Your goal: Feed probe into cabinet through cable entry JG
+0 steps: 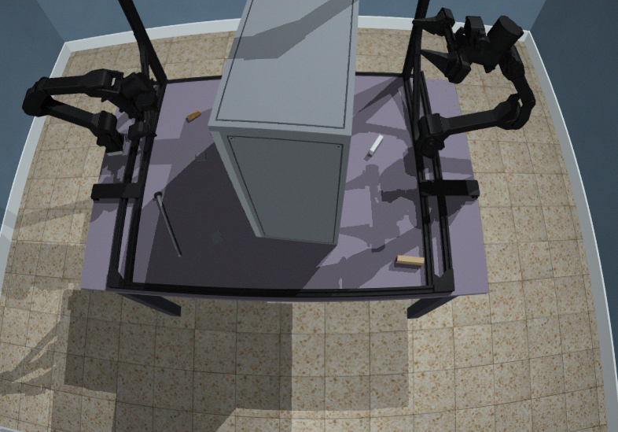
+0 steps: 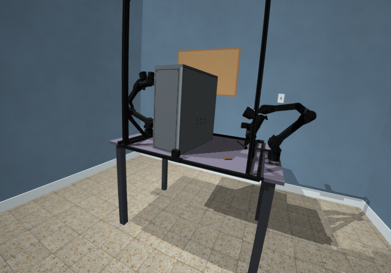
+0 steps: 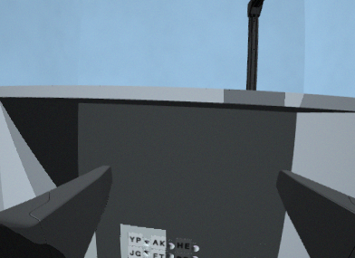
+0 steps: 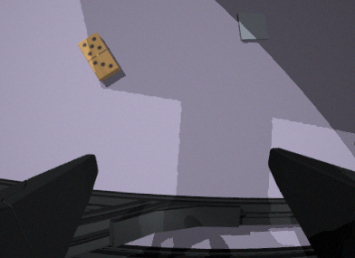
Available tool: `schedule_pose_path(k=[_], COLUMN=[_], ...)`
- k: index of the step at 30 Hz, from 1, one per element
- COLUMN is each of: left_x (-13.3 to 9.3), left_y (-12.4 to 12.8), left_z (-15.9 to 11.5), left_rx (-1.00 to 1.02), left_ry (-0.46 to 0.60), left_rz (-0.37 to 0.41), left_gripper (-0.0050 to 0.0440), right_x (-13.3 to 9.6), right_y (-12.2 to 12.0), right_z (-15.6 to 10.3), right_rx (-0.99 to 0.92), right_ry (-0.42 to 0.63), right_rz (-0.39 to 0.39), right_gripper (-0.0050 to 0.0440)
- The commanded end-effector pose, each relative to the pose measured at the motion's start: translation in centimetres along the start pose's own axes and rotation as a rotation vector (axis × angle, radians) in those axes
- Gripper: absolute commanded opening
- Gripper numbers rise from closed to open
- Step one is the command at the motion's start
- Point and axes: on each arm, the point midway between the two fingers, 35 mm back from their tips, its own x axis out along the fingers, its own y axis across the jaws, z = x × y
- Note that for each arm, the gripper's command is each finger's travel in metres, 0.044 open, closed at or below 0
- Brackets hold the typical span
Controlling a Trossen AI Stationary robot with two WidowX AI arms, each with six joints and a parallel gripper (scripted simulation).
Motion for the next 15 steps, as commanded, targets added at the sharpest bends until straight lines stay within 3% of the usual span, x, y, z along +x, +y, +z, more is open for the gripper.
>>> schedule_pose_path(k=[1, 8, 15], left_x=[-0.2, -2.1, -2.3], left_y=[-0.7, -3.4, -3.6], left_z=[-1.4, -6.5, -7.0], left_rx=[-0.014, -0.023, -0.020], left_ry=[0.065, 0.311, 0.334], left_rz=[-0.076, -0.375, -0.405], left_gripper=[0.0440, 0.0440, 0.0440], right_x=[0.0, 0.0, 0.0], right_y=[0.0, 0.0, 0.0], right_z=[0.0, 0.0, 0.0], right_rx=[0.000, 0.000, 0.002], right_ry=[0.002, 0.002, 0.002], right_rz=[0.000, 0.000, -0.001], right_gripper=[0.0440, 0.0440, 0.0440])
